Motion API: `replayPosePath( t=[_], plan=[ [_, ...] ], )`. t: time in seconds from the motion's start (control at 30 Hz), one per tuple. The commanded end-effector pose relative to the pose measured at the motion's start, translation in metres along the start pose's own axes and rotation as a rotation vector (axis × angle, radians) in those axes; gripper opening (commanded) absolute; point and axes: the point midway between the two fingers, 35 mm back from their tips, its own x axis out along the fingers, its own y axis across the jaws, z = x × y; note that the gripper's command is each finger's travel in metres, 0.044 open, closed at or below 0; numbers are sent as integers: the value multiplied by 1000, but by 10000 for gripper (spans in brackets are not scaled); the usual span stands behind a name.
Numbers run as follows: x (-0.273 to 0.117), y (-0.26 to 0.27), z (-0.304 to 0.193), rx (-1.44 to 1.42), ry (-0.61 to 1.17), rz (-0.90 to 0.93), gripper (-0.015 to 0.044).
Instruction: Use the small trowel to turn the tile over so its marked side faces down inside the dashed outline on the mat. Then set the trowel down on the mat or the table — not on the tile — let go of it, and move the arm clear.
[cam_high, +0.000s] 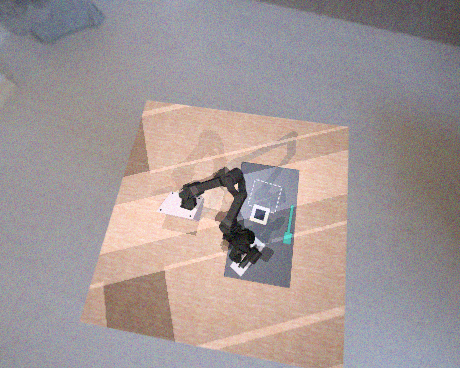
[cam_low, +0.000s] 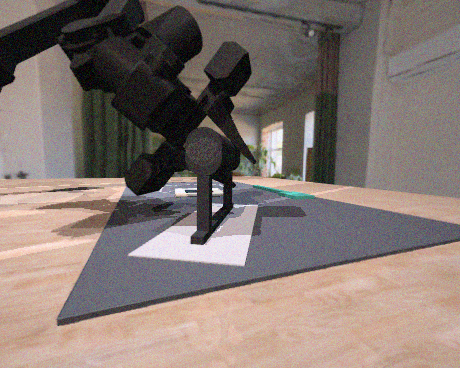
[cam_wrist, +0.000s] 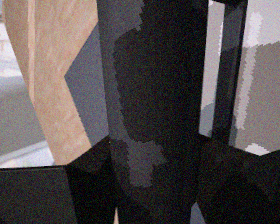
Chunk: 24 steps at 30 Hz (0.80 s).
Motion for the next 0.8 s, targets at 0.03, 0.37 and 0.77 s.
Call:
replayPosePath(
  t=[0.03, 0.37, 0.77],
  plan=[
    [1, 0, 2, 1, -5, 1, 62],
    [1, 1, 2, 1, -5, 1, 0],
    [-39, 47, 0, -2, -2, 1, 0]
  ],
)
